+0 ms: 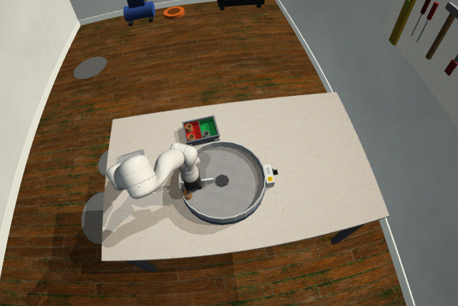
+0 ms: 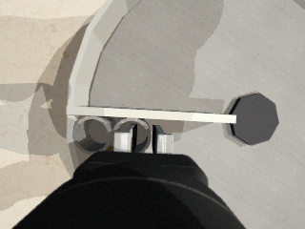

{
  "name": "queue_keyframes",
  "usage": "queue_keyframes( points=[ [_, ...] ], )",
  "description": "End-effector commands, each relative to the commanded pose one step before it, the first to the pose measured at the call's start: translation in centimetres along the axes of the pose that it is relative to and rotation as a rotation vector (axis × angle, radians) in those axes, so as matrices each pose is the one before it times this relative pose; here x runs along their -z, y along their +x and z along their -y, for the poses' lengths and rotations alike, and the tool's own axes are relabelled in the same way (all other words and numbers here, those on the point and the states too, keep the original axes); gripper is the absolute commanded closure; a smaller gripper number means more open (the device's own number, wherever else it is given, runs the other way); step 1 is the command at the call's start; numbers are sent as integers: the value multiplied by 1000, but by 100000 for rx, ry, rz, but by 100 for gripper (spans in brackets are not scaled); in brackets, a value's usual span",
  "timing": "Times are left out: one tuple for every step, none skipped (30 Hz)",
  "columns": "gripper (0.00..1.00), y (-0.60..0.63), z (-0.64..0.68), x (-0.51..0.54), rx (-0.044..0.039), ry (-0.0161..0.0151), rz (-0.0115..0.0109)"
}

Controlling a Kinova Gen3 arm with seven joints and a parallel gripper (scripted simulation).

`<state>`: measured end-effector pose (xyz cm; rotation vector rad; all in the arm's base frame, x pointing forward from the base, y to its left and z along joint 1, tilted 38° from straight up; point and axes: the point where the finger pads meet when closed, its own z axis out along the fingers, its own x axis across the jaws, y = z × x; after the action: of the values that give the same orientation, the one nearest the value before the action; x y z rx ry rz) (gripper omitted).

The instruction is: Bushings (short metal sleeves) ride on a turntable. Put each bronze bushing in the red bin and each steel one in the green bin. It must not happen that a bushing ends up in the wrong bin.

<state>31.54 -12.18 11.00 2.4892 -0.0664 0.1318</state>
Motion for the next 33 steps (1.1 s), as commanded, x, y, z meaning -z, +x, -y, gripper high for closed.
queue_keyframes(
  points=[
    [55, 23, -36, -248, -471, 33, -45],
    [55, 0, 0, 0, 0, 0, 0],
    [55, 0, 0, 0, 0, 0, 0],
    [55, 0, 0, 0, 0, 0, 0],
    [55, 0, 0, 0, 0, 0, 0],
    [55, -25, 36, 173, 384, -52, 73],
    [55, 6, -9, -43, -96, 12, -18],
    [55, 6, -9, -43, -96, 12, -18],
    [55, 6, -9, -43, -96, 12, -18],
    [55, 6, -9, -43, -96, 12, -18],
    [55, 0, 0, 0, 0, 0, 0],
    [55, 0, 0, 0, 0, 0, 0],
    [55, 0, 0, 0, 0, 0, 0],
    [55, -32, 27, 159, 364, -72, 112],
    [55, 8, -7, -40, -91, 18, -28],
    [55, 8, -7, -40, -91, 18, -28],
    [55, 8, -7, -40, -91, 18, -28],
    [55, 8, -7, -40, -91, 18, -28],
    [55, 0, 0, 0, 0, 0, 0],
    [55, 0, 0, 0, 0, 0, 0],
    [55, 0, 0, 0, 0, 0, 0],
    [55, 0, 0, 0, 0, 0, 0],
    [55, 0, 0, 0, 0, 0, 0],
    [100, -45, 24, 188, 431, -103, 167],
    [100, 0, 0, 0, 0, 0, 0],
    [100, 0, 0, 0, 0, 0, 0],
    [100, 0, 0, 0, 0, 0, 0],
    [100, 0, 0, 0, 0, 0, 0],
    [100, 0, 0, 0, 0, 0, 0],
    [100, 0, 0, 0, 0, 0, 0],
    [100, 0, 0, 0, 0, 0, 0],
    [100, 299, 41, 68, -209, 110, -455],
    [100, 0, 0, 0, 0, 0, 0]
  ],
)
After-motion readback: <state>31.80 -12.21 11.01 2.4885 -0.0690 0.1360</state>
